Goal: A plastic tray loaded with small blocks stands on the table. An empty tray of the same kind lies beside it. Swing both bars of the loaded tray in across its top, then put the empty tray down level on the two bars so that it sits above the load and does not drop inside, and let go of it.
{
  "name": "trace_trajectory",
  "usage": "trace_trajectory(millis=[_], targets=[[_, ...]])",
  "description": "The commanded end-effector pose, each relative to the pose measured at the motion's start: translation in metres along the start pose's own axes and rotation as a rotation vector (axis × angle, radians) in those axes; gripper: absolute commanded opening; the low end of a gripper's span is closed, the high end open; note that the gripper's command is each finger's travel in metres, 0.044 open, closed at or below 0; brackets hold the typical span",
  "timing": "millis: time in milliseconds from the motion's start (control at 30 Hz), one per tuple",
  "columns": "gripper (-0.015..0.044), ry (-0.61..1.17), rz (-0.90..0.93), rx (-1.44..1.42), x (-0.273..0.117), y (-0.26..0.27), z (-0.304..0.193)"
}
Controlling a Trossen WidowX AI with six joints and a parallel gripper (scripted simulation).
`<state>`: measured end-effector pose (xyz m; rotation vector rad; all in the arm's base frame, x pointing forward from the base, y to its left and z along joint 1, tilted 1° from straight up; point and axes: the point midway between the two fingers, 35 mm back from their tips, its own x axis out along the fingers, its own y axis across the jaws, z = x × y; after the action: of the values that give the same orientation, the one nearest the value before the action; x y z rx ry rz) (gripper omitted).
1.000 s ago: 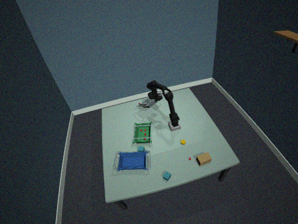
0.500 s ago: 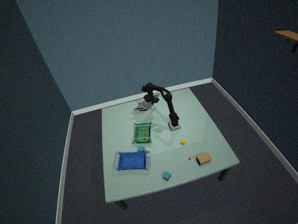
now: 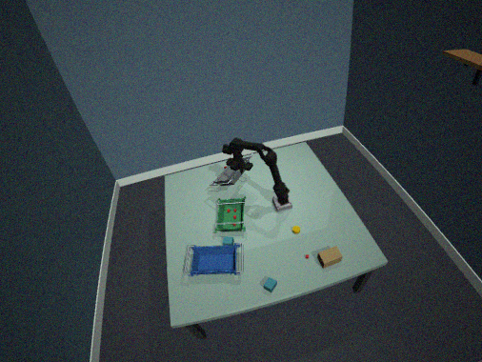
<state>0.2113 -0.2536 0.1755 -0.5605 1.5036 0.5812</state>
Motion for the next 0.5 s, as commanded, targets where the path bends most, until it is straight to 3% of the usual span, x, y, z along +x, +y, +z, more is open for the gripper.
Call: trace_trajectory(millis=[0, 467], targets=[[0.0000, -0.007, -0.025, -0.023, -0.006, -0.001, 0.015], [0.0000, -0.010, -0.025, -0.130, -0.007, 0.005, 0.071]])
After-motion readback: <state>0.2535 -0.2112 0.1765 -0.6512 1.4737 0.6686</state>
